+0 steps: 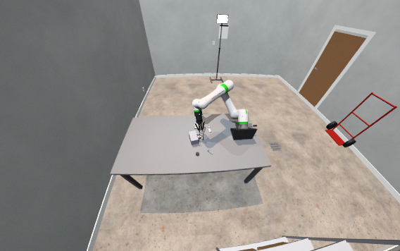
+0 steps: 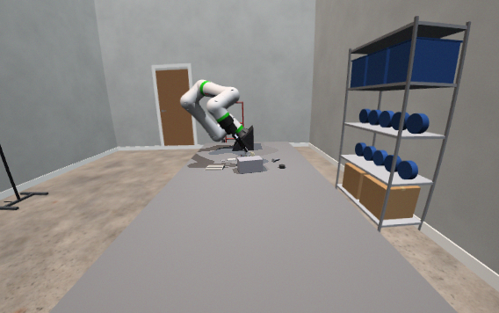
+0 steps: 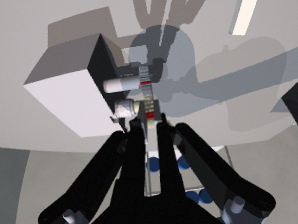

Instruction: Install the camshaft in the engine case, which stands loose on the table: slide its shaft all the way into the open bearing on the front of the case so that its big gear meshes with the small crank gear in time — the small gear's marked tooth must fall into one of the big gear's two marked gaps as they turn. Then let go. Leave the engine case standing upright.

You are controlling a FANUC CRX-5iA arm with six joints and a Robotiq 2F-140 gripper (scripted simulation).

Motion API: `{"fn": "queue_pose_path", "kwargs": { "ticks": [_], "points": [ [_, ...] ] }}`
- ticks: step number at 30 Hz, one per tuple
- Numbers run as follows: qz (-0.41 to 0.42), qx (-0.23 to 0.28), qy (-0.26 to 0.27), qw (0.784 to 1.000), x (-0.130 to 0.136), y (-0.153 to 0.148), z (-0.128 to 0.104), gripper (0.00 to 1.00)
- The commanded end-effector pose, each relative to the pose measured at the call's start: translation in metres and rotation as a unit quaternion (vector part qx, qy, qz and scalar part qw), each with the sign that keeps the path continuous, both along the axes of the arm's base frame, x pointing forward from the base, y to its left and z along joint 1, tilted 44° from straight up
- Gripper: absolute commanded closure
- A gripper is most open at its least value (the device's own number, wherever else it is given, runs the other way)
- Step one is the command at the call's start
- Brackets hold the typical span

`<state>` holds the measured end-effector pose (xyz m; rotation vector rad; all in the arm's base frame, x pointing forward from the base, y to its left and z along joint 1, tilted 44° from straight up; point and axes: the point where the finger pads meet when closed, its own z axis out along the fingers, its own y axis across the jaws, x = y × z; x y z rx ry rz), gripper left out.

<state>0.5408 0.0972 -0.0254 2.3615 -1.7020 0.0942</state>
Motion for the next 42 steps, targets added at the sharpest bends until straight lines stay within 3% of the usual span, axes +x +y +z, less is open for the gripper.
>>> {"fn": "queue_pose_path", "kwargs": {
  "ticks": [1, 19, 20, 42],
  "points": [
    [0.001, 0.0, -0.001, 1.0, 0.0006, 0.0009, 0.0007, 0.86],
    [0.001, 0.0, -0.001, 1.0, 0.0006, 0.0009, 0.0007, 0.86],
    [0.001, 0.0, -0.001, 1.0, 0.0006, 0.0009, 0.0007, 0.73],
    [0.001, 0.0, -0.001, 1.0, 0.0006, 0.0009, 0.0007, 0.73]
  ]
}}
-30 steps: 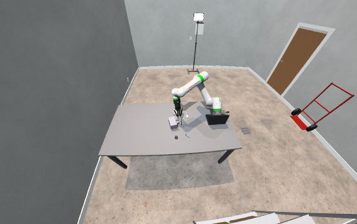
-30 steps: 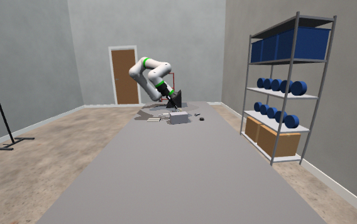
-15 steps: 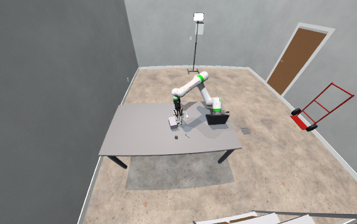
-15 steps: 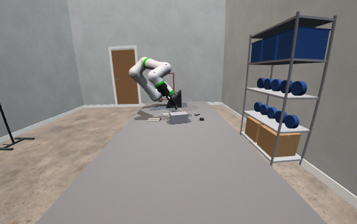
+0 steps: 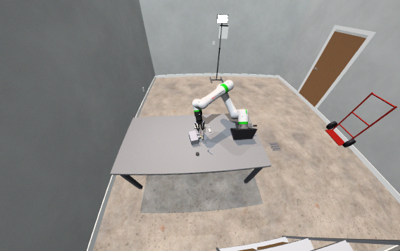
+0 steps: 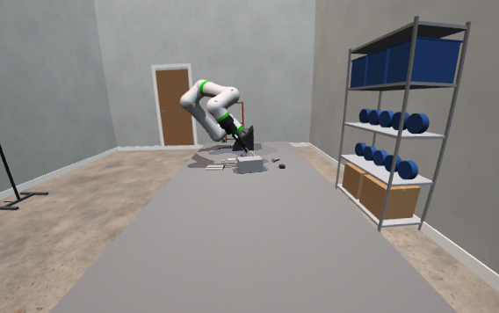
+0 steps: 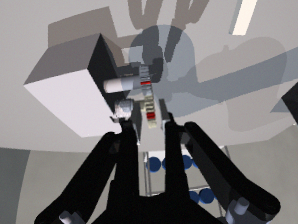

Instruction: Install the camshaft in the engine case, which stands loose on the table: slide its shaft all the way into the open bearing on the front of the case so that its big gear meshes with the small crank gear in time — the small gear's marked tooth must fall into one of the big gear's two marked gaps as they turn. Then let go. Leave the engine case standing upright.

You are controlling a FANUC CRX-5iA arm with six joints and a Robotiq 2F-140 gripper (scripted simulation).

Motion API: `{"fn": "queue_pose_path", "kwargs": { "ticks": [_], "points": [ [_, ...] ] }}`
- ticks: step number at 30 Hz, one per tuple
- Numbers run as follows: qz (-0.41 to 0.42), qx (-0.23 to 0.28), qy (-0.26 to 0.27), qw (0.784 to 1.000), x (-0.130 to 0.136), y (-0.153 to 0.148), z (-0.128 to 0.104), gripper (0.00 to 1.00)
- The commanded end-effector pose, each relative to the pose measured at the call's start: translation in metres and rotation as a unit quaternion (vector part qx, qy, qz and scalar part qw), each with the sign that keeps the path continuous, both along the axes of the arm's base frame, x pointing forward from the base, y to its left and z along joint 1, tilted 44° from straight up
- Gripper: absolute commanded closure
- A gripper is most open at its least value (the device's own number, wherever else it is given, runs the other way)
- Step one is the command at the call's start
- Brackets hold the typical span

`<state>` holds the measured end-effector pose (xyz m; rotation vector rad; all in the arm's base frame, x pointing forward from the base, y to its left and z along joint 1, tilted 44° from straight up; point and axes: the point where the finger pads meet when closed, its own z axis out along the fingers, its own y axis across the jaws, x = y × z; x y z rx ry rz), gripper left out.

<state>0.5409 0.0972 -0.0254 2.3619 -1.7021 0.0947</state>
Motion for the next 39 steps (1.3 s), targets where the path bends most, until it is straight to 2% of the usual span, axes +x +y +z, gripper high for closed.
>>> {"fn": "queue_pose_path", "kwargs": {
  "ticks": [1, 20, 39],
  "points": [
    [0.001, 0.0, -0.001, 1.0, 0.0, 0.001, 0.001, 0.73],
    [0.001, 0.0, -0.001, 1.0, 0.001, 0.001, 0.003, 0.73],
    [0.001, 0.0, -0.001, 1.0, 0.004, 0.01, 0.039, 0.73]
  ]
}}
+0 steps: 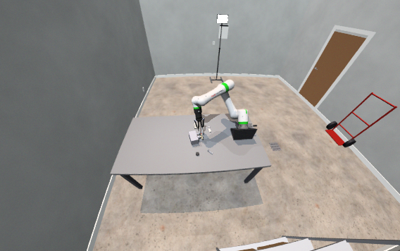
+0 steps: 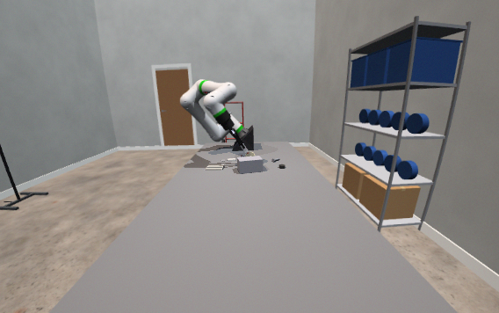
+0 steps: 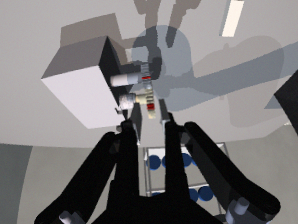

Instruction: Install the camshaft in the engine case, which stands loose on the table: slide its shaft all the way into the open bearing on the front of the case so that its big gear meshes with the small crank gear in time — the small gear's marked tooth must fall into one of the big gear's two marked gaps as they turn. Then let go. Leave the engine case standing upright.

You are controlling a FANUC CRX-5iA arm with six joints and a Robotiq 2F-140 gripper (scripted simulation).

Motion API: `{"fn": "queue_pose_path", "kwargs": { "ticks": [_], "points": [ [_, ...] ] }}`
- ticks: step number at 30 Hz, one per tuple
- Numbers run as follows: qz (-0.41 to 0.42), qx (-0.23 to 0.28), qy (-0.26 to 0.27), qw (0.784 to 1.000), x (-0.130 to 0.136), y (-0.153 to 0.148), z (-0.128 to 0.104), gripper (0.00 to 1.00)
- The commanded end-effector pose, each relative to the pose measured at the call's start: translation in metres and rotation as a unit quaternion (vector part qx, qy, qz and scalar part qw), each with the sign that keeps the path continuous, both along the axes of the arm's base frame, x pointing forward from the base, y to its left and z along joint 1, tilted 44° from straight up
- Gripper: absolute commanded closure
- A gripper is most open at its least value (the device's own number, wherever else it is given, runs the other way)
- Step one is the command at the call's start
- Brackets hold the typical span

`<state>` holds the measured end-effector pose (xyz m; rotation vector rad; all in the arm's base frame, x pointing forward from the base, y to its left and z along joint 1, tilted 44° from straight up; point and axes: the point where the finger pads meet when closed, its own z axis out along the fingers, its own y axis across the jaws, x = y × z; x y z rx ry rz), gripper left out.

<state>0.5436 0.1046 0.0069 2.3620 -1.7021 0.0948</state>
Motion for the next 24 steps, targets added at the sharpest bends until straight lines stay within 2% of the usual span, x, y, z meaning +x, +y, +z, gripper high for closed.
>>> {"fn": "queue_pose_path", "kwargs": {
  "ticks": [1, 24],
  "points": [
    [0.001, 0.0, -0.001, 1.0, 0.001, 0.003, 0.009, 0.73],
    [0.001, 0.0, -0.001, 1.0, 0.001, 0.01, 0.023, 0.73]
  ]
}}
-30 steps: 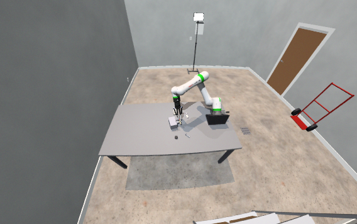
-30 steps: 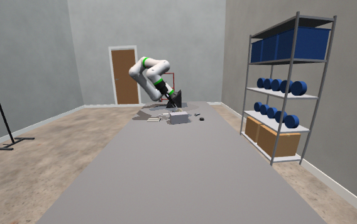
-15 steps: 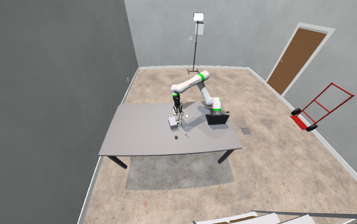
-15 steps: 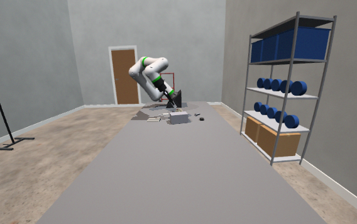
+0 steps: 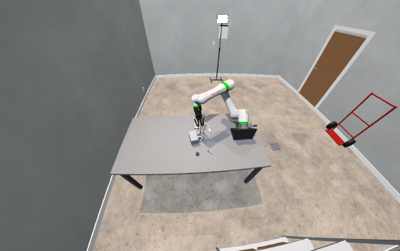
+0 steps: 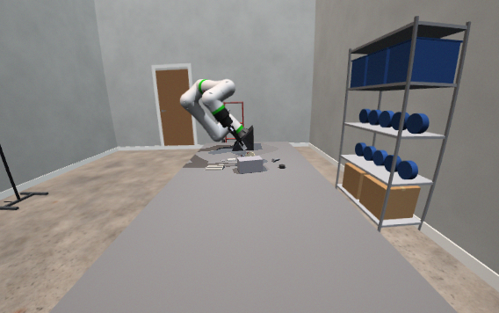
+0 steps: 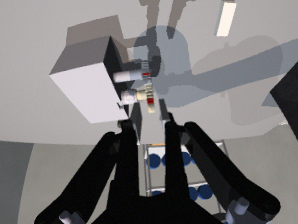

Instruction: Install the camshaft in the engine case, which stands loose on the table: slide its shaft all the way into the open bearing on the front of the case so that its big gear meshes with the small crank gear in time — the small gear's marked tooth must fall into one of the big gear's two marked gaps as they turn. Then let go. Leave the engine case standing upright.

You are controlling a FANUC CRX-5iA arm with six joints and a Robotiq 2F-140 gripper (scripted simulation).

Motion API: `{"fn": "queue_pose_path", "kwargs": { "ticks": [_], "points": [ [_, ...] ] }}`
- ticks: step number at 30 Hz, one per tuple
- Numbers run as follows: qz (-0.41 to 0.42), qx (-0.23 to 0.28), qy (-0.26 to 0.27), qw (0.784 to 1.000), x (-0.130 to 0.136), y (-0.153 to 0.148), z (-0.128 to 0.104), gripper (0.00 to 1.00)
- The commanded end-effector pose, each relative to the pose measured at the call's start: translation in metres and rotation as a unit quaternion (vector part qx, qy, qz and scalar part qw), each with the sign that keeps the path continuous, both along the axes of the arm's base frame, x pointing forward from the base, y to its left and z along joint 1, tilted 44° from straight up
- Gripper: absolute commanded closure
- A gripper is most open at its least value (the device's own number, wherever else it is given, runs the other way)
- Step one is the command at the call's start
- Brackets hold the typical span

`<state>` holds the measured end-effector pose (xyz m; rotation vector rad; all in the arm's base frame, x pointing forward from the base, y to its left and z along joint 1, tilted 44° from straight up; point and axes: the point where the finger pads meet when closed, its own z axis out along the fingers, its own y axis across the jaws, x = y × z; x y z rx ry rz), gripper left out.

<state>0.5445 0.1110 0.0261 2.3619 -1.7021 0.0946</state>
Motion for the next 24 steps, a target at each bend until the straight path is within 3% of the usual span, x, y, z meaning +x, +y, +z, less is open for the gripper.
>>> {"fn": "queue_pose_path", "kwargs": {
  "ticks": [1, 24],
  "points": [
    [0.001, 0.0, -0.001, 1.0, 0.0, 0.005, 0.005, 0.73],
    [0.001, 0.0, -0.001, 1.0, -0.005, 0.038, 0.04, 0.73]
  ]
}}
